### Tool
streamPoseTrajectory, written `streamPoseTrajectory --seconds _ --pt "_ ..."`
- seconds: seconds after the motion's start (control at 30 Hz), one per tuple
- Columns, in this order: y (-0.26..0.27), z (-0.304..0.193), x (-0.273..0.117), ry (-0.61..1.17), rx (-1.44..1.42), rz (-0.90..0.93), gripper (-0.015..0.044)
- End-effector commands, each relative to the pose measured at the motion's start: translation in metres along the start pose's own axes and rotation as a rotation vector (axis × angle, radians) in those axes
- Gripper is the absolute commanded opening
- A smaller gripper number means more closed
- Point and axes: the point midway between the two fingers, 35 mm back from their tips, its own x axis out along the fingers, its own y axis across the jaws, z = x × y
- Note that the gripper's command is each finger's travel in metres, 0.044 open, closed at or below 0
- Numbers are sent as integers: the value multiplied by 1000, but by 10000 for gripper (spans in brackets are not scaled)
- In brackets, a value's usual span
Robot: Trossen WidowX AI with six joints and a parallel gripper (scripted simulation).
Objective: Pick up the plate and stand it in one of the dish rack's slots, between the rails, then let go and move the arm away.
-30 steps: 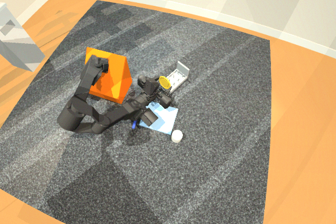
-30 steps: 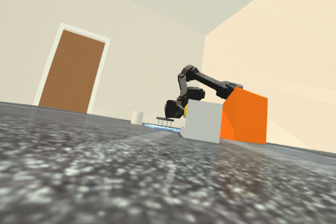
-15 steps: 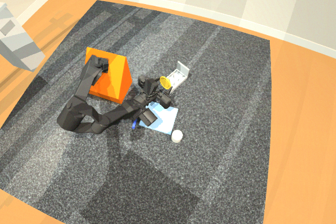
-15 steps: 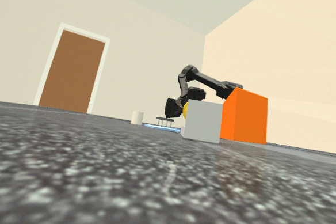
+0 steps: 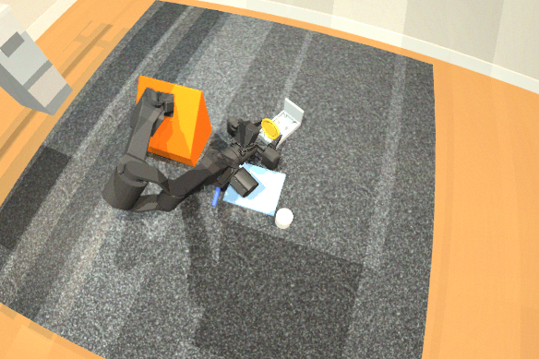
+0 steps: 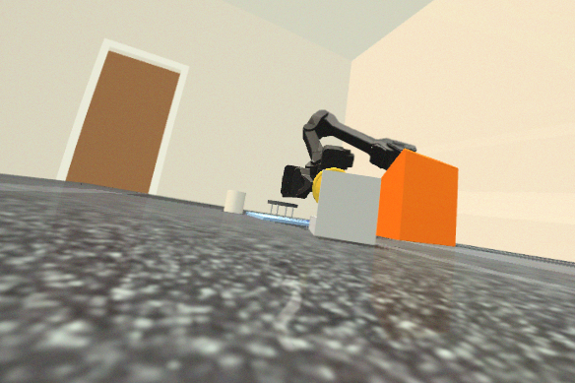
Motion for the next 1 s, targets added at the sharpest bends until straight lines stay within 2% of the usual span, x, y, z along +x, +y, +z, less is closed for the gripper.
streamPoseTrajectory --seconds 0.0,0.67,0.97 --pt "3 -1 4 0 8 6 0" --pt "5 1 19 -1 -9 -7 0" --pt "6 -17 21 0 -17 -15 0"
